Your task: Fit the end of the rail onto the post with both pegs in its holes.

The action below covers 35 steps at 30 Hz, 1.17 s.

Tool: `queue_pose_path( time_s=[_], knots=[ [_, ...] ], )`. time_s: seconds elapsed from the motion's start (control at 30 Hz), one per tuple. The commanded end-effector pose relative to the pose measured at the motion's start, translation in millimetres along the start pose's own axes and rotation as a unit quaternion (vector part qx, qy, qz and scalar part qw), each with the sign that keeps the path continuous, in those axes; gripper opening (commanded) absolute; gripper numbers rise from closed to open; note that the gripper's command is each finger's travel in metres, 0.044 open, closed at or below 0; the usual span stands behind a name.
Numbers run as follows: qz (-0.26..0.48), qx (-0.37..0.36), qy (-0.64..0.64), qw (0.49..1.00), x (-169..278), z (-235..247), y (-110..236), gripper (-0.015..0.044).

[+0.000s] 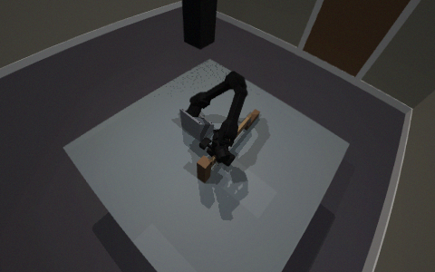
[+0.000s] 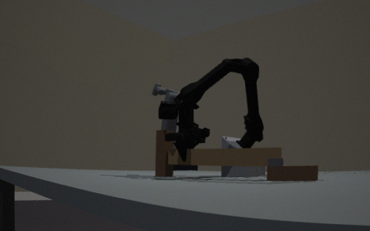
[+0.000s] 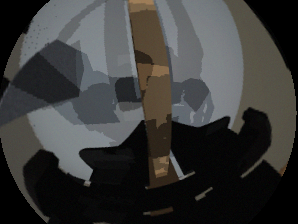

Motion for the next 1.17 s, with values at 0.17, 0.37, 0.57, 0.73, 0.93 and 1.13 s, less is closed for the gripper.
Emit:
queue_pose_path(
  time_s=[0.17, 0.37, 0.57, 0.73, 0.93, 1.13],
  knots=[
    [0.000, 0.000, 0.000, 1.000, 0, 0, 0, 0.0315],
    [0.000, 0.000, 0.000, 1.000, 0, 0, 0, 0.0440],
    [0.001, 0.001, 0.000, 1.000, -5, -1, 5, 0.0440],
    [0.006, 0.004, 0.001, 1.000, -31, -4, 30, 0.0440],
    [0.006, 0.004, 0.001, 1.000, -31, -4, 30, 0.0440],
    [0.006, 0.004, 0.001, 1.000, -31, -4, 30, 0.0440]
  ],
)
Point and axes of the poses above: the point midway between the two fingers, 35 mm back from their tips, its own y axis back along the fingers, its own z axis across the jaws, x = y × z, the point moved 2 cm from there along y, back along the fingers, and after that the axes turned 9 degrees about y, right-handed, at the moved point
